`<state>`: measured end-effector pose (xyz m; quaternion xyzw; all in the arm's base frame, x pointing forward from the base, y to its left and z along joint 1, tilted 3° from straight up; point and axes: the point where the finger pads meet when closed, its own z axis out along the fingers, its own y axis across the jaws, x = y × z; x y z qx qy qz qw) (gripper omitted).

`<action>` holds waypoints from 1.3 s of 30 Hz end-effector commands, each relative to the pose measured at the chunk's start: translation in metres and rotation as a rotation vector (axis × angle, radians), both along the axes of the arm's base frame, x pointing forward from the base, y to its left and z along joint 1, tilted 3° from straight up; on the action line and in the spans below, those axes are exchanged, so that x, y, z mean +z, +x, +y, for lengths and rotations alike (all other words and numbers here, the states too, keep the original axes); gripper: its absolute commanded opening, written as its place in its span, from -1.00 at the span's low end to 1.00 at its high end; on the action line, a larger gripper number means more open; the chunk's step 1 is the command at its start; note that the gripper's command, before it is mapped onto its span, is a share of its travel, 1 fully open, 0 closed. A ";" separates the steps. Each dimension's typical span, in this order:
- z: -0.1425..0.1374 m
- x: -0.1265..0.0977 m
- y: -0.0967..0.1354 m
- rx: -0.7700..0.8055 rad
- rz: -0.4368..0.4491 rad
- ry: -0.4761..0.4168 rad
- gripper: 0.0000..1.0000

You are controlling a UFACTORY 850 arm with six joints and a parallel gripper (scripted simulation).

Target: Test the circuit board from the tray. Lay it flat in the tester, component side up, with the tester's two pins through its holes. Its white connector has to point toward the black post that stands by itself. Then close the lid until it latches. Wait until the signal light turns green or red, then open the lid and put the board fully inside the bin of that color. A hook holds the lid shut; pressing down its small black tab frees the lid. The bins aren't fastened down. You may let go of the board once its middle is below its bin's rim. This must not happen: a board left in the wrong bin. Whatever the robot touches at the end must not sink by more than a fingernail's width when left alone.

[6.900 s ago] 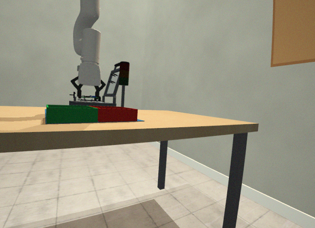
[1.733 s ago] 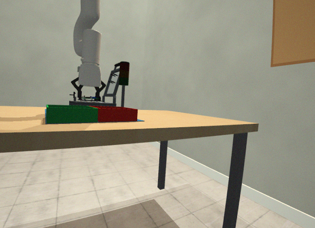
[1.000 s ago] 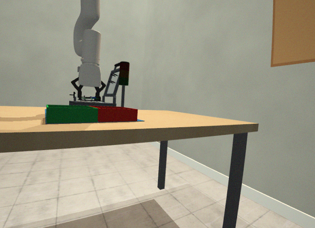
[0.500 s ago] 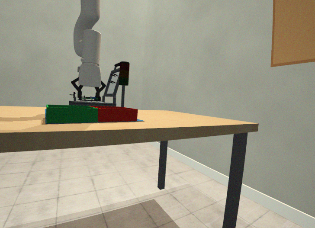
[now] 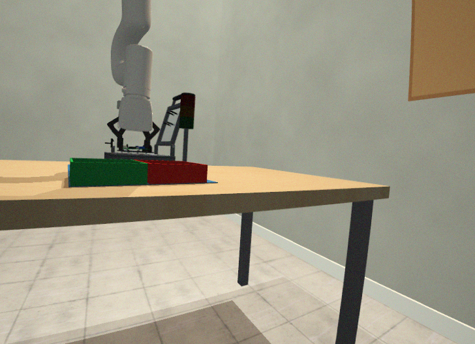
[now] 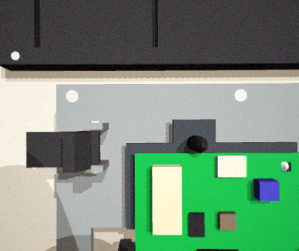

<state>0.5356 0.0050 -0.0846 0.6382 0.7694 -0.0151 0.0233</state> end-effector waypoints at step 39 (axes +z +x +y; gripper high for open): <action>0.000 -0.002 0.002 0.000 -0.004 0.001 1.00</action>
